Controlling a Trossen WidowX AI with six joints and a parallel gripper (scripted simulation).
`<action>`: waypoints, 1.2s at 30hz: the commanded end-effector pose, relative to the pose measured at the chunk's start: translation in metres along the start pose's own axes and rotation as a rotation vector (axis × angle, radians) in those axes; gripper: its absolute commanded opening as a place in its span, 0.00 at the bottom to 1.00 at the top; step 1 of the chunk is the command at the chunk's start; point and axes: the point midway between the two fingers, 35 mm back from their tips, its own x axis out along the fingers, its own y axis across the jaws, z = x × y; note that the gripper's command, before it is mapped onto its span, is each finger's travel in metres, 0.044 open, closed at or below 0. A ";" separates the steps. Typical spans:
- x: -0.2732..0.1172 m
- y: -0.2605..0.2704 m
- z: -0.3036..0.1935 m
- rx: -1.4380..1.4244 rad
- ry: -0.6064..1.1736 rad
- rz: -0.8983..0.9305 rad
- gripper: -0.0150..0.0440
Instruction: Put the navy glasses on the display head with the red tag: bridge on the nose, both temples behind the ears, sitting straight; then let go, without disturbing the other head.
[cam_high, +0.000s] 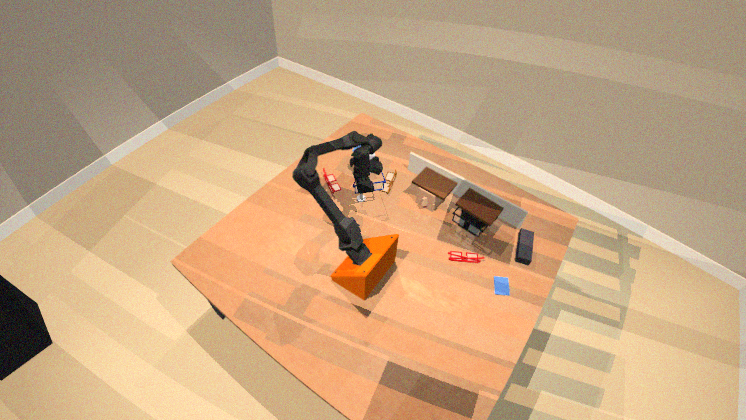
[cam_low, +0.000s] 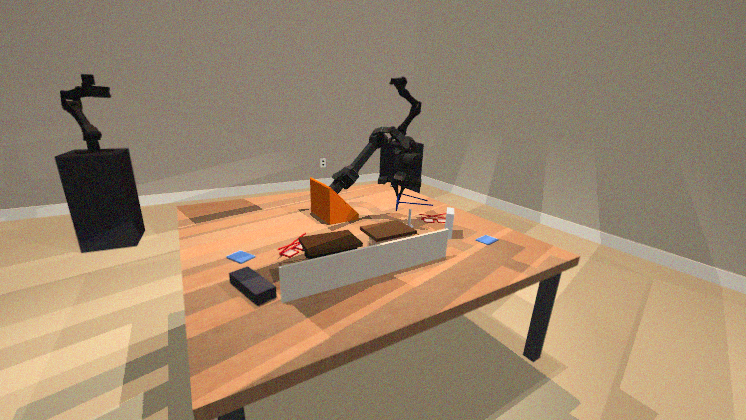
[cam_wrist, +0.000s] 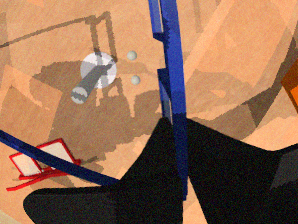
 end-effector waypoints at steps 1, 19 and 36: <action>0.000 0.004 -0.008 0.127 0.006 0.003 0.25; 0.041 0.008 -0.013 0.227 0.007 0.004 0.25; 0.059 0.004 -0.012 0.228 0.009 0.006 0.25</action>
